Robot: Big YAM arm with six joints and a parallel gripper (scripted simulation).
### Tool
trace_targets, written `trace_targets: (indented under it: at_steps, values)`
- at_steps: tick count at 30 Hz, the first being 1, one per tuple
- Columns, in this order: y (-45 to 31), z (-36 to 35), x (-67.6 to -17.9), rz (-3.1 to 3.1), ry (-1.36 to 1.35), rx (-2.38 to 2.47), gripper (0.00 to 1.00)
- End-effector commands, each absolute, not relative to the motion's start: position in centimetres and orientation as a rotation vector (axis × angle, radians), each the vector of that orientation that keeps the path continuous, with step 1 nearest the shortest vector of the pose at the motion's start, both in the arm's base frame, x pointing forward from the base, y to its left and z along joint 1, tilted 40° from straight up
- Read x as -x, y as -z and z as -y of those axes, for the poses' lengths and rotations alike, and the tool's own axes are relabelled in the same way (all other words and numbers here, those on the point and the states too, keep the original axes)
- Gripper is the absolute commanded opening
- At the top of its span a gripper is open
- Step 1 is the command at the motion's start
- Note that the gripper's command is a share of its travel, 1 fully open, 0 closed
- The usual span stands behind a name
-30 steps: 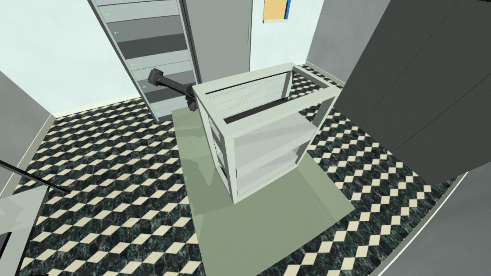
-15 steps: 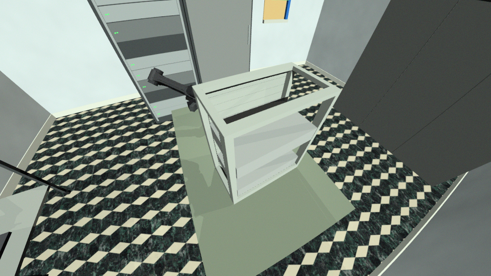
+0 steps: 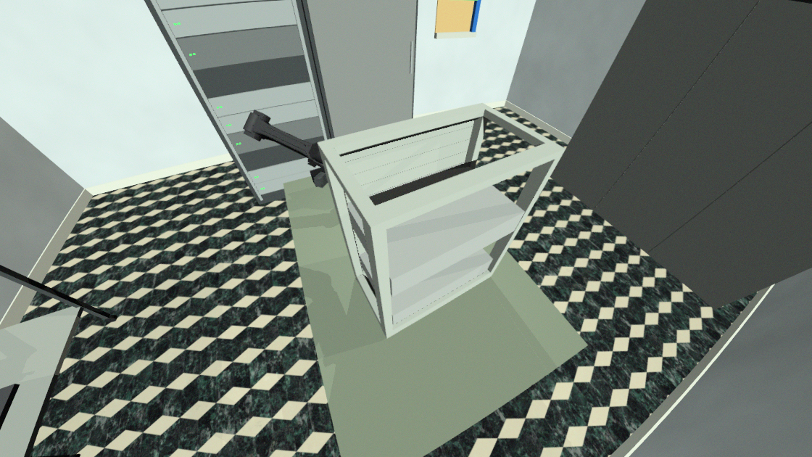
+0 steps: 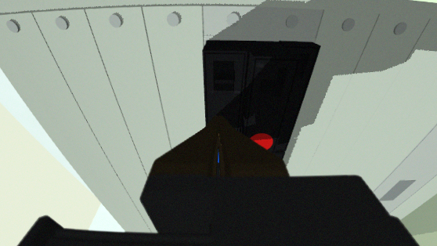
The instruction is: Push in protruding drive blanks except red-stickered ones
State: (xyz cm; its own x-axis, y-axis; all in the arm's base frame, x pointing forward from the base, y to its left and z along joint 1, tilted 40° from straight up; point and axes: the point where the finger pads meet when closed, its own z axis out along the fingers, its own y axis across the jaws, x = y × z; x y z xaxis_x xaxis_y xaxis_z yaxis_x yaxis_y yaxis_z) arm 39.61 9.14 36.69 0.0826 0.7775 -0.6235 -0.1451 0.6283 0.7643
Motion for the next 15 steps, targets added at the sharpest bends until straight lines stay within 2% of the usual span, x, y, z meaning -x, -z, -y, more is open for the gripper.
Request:
trace_targets:
  at_steps: [1,15]
  values:
    - [-39.3,-8.6,-40.8,-1.265,-0.769,-0.622,0.0]
    - [-39.6,-8.5,-42.7,-1.256,-0.774,-0.618,0.0]
